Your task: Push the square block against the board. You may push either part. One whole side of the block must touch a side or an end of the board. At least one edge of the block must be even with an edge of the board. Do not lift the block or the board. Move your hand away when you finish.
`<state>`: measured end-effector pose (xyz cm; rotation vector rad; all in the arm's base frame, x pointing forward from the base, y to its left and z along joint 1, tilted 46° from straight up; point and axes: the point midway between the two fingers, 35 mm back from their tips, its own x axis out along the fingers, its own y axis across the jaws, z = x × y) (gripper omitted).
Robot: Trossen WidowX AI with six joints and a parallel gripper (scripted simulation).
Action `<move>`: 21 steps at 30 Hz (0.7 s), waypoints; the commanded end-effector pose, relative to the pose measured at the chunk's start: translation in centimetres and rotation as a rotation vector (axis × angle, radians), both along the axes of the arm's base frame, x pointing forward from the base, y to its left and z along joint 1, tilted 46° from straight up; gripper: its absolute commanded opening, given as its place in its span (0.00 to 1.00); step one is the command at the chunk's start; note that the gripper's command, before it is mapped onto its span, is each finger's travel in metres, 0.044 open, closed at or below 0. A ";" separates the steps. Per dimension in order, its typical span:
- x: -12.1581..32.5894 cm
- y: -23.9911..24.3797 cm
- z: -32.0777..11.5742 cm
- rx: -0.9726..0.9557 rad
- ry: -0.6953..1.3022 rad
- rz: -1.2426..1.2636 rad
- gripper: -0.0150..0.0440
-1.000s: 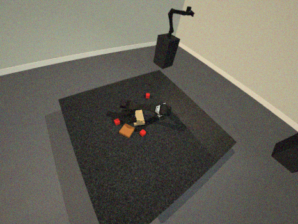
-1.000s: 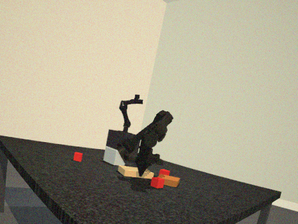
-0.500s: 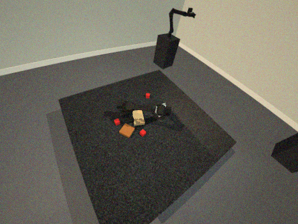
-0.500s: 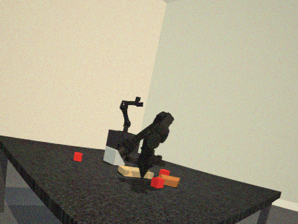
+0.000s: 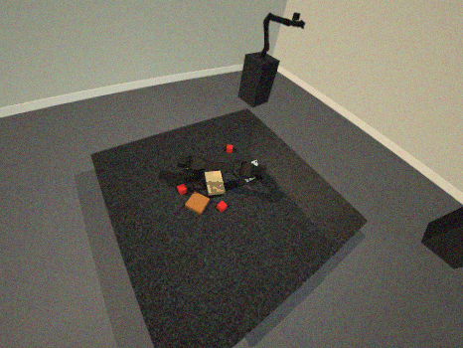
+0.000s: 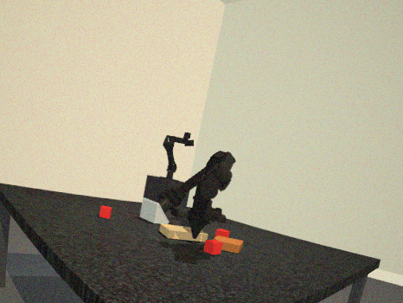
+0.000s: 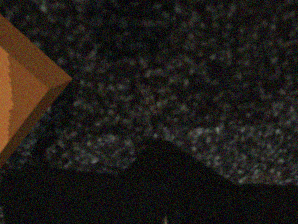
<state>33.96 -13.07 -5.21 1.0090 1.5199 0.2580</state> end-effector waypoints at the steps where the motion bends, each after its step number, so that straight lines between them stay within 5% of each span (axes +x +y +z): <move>1: -0.4 -2.8 2.3 -0.011 -0.009 -0.008 0.25; 8: -1.5 -2.3 3.6 -0.011 -0.010 -0.007 0.25; 21: -12.7 6.2 10.0 -0.006 -0.008 -0.002 0.25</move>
